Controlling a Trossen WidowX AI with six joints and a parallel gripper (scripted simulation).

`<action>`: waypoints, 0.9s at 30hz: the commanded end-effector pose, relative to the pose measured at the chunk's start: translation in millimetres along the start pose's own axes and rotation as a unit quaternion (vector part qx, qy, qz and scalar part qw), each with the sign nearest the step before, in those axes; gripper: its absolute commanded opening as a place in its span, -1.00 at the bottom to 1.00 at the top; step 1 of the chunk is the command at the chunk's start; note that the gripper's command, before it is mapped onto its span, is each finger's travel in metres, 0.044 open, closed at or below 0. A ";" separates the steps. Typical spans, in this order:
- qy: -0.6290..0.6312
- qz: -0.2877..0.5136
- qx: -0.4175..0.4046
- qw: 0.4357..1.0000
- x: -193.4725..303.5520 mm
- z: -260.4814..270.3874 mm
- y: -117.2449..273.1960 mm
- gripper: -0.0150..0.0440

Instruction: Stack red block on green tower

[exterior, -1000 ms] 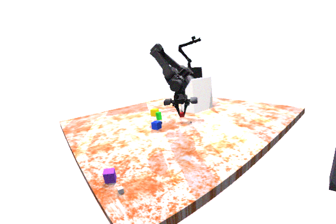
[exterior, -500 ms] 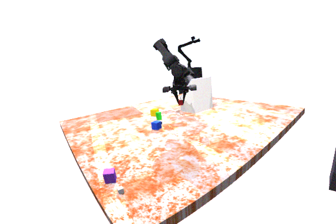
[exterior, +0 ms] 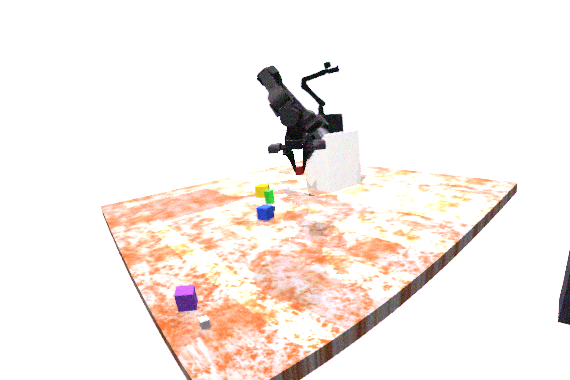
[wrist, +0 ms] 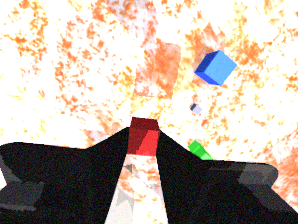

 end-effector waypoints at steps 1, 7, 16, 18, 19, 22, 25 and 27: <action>0.000 0.000 -0.001 1.000 8.3 -25.5 1.2 -0.49; 0.001 -0.001 -0.002 1.000 22.7 -60.0 2.2 -0.49; 0.000 0.002 0.003 1.000 52.5 -107.3 0.8 -0.49; -0.001 0.004 0.005 1.000 60.3 -116.9 0.2 -0.49; -0.001 0.006 0.005 1.000 64.3 -121.6 -0.2 -0.49; -0.002 0.009 0.008 1.000 76.2 -134.4 -1.2 -0.49; -0.002 0.010 0.009 1.000 79.0 -137.4 -1.5 -0.49; -0.002 0.010 0.009 1.000 79.0 -137.4 -1.5 -0.49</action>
Point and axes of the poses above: the point midway between the two fingers, 35 mm back from their tips, its own y axis back along the fingers, its own z axis across the jaws, x = y × z, the point moved 7 cm from there along y, back along the fingers, and after that the axes turned 5 degrees about -y, right-handed, at the moved point
